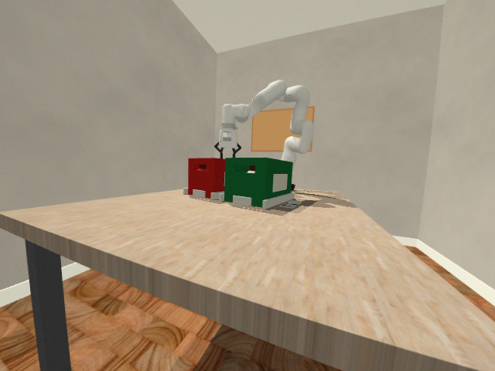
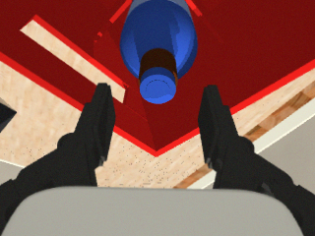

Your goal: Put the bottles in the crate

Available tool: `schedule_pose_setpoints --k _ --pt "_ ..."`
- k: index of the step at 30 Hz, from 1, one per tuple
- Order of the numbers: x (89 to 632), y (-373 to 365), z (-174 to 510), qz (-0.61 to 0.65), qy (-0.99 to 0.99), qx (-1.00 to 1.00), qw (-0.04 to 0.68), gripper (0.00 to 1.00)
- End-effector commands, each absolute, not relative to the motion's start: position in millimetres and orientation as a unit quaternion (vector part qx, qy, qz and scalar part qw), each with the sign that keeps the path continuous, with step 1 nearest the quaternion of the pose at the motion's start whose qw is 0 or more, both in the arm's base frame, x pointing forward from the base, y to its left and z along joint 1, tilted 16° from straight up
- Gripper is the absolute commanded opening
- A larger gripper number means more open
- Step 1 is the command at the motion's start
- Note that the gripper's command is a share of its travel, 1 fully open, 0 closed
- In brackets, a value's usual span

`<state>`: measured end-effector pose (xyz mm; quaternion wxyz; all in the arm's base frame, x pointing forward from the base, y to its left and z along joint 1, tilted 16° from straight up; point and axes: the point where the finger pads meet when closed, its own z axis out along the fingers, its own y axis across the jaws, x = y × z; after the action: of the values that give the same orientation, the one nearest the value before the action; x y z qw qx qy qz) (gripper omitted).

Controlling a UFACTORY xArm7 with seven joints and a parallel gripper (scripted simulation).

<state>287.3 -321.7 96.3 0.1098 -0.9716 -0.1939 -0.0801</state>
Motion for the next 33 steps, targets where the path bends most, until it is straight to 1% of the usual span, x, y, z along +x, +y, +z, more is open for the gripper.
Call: schedule_pose_setpoints --k 1,33 --pt "289 -322 92 -0.081 -0.194 -0.972 0.108 0.65" --pt "293 -313 58 -0.081 -0.194 -0.972 0.108 0.65"
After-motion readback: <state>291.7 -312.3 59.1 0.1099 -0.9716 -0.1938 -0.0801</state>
